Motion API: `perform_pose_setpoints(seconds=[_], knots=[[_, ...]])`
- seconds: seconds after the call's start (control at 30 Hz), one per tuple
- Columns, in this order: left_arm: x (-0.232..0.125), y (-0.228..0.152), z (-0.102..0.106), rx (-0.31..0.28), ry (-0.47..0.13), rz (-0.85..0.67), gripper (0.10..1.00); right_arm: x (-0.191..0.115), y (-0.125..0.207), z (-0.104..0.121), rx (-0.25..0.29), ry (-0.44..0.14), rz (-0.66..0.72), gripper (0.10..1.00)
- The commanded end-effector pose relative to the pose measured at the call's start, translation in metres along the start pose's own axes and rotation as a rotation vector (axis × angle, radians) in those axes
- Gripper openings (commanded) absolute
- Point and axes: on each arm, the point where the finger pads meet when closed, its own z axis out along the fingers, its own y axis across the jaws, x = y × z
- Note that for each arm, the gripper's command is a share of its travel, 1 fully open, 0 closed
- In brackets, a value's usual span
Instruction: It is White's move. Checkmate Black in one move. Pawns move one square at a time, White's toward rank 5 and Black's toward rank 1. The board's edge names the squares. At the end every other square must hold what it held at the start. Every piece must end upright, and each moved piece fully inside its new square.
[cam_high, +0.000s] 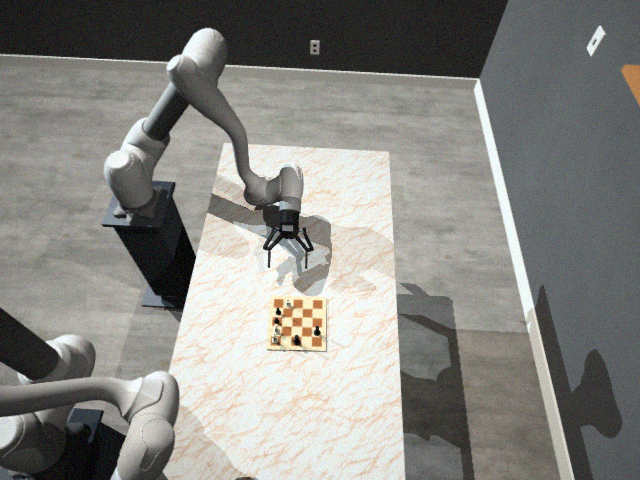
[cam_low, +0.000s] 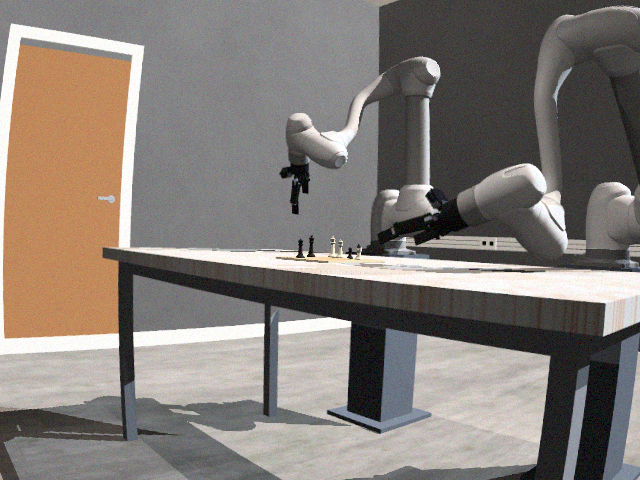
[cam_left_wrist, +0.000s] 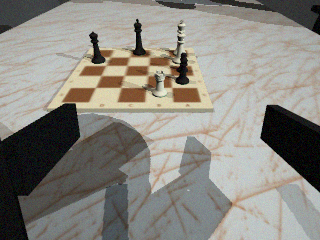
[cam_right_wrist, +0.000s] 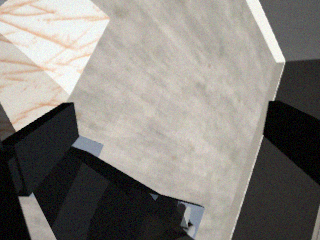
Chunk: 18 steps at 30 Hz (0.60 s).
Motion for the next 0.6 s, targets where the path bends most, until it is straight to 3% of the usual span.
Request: perform_pose_setpoints(seconds=[0.0, 0.27, 0.33, 0.57], knots=[[0.008, 0.000, -0.003, 0.000, -0.001, 0.001, 1.000, 0.000, 0.026, 0.046, 0.001, -0.187, -0.009, 1.000], [0.054, -0.001, -0.019, 0.000, -0.001, 0.001, 1.000, -0.018, 0.061, 0.102, 0.066, -0.451, -0.004, 1.000], [0.054, -0.001, -0.019, 0.000, -0.001, 0.001, 1.000, -0.018, 0.061, 0.102, 0.066, -0.451, -0.004, 1.000], [0.084, -0.002, -0.029, 0.000, -0.001, 0.001, 1.000, -0.038, 0.087, 0.142, 0.174, -0.656, 0.015, 1.000]])
